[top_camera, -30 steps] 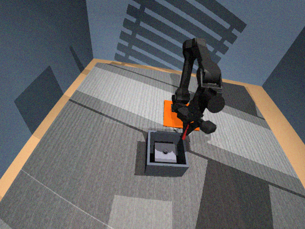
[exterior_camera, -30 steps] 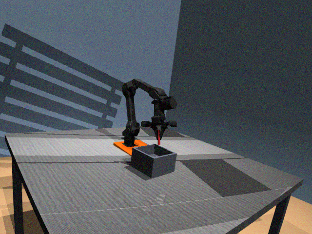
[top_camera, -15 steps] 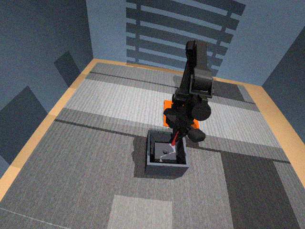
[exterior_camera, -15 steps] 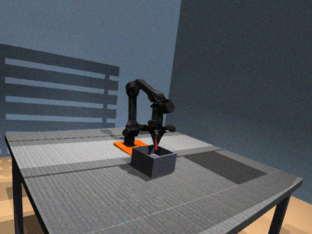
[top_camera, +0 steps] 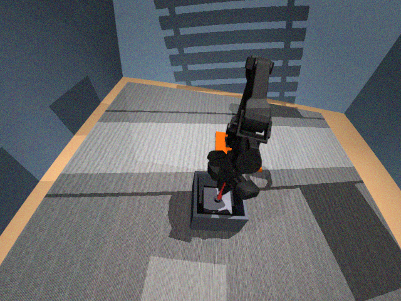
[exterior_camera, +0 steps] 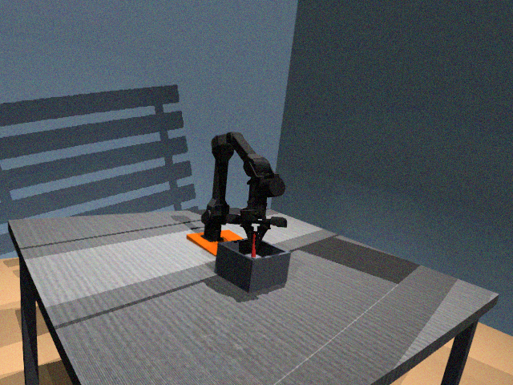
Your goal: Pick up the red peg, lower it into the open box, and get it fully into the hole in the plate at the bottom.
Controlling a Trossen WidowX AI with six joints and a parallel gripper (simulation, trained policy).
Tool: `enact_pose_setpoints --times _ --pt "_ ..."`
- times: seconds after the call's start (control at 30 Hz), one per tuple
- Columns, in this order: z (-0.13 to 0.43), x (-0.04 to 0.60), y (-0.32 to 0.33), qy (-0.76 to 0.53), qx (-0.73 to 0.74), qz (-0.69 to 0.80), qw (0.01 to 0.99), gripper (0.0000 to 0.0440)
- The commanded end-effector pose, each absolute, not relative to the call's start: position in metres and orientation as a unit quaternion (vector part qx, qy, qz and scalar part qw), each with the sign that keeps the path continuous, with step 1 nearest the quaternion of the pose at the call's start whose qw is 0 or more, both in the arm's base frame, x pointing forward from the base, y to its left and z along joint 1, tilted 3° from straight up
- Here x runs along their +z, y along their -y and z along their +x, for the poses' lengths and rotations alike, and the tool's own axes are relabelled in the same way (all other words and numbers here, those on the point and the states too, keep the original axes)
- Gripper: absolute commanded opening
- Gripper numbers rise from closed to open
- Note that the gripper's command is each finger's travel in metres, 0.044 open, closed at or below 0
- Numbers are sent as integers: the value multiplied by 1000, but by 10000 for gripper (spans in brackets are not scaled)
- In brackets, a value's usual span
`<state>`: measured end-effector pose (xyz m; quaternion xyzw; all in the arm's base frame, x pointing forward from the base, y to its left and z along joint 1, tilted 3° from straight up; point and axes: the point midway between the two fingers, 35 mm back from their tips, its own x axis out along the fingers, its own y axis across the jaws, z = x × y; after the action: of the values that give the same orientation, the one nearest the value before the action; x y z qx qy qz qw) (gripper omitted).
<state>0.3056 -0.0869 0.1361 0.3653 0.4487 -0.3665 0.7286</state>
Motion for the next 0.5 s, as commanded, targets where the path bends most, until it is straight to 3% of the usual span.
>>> enact_pose_setpoints --times 0.0,0.13,0.3,0.47 --pt "308 128 89 -458 -367 363 724 0" --pt "311 119 92 -471 -368 355 719 33" --pt "313 112 96 -488 -366 341 715 144" --pt "318 114 99 -499 -365 327 715 148"
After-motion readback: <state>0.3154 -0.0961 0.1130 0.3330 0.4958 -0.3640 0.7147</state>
